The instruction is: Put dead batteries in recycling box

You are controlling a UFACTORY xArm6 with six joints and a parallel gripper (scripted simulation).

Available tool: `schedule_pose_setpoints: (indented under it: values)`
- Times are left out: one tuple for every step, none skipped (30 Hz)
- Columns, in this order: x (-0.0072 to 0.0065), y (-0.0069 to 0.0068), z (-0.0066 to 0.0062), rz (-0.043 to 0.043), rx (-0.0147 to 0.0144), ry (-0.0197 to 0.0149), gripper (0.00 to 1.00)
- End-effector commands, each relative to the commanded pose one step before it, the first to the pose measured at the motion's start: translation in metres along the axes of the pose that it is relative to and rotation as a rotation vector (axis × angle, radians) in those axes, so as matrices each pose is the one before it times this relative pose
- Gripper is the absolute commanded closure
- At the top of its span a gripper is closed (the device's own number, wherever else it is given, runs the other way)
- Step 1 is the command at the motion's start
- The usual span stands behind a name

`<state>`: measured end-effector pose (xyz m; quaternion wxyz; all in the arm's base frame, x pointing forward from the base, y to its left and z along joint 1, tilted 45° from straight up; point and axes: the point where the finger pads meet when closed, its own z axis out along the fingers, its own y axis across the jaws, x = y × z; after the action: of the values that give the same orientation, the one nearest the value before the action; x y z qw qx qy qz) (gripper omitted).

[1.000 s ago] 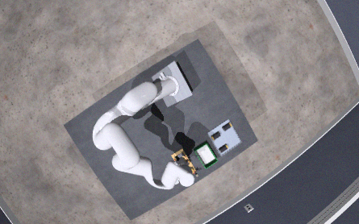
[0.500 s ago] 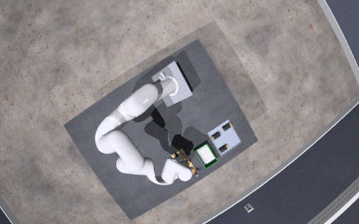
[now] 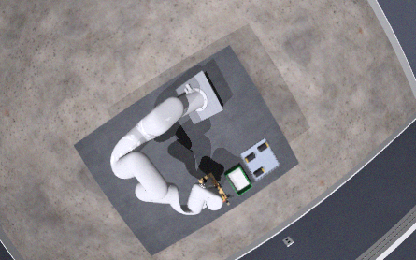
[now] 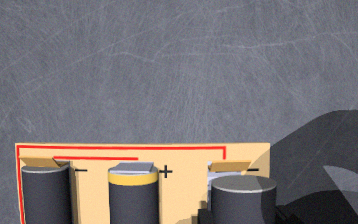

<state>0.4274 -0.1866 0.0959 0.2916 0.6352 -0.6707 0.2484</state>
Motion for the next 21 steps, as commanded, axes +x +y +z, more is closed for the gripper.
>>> schedule_pose_setpoints:
  values:
    - [0.00033, -0.00136, -0.00113, 0.00098, 0.00316, -0.00017, 0.72]
    - [0.00000, 0.00000, 0.00000, 0.00000, 0.00000, 0.00000, 0.72]
    - [0.00000, 0.00000, 0.00000, 0.00000, 0.00000, 0.00000, 0.72]
    - [0.00000, 0.00000, 0.00000, 0.00000, 0.00000, 0.00000, 0.72]
    - [0.00000, 0.00000, 0.00000, 0.00000, 0.00000, 0.00000, 0.72]
    - [0.00000, 0.00000, 0.00000, 0.00000, 0.00000, 0.00000, 0.72]
    - [0.00000, 0.00000, 0.00000, 0.00000, 0.00000, 0.00000, 0.72]
    - [0.00000, 0.00000, 0.00000, 0.00000, 0.00000, 0.00000, 0.72]
    - [0.00000, 0.00000, 0.00000, 0.00000, 0.00000, 0.00000, 0.72]
    - [0.00000, 0.00000, 0.00000, 0.00000, 0.00000, 0.00000, 0.72]
    - [0.00000, 0.00000, 0.00016, 0.00000, 0.00000, 0.00000, 0.72]
    - [0.00000, 0.00000, 0.00089, 0.00000, 0.00000, 0.00001, 0.72]
    - [0.00000, 0.00000, 0.00182, 0.00000, 0.00000, 0.00000, 0.72]
    - [0.00000, 0.00000, 0.00254, 0.00000, 0.00000, -0.00001, 0.72]
    - [0.00000, 0.00000, 0.00279, 0.00000, 0.00000, 0.00000, 0.72]
    - [0.00000, 0.00000, 0.00250, 0.00000, 0.00000, 0.00001, 0.72]
    - [0.00000, 0.00000, 0.00178, 0.00000, 0.00000, 0.00000, 0.72]
    - [0.00000, 0.00000, 0.00087, 0.00000, 0.00000, -0.00001, 0.72]
    - [0.00000, 0.00000, 0.00015, 0.00000, 0.00000, 0.00000, 0.72]
    - [0.00000, 0.00000, 0.00000, 0.00000, 0.00000, 0.00000, 0.72]
    - [0.00000, 0.00000, 0.00000, 0.00000, 0.00000, 0.00000, 0.72]
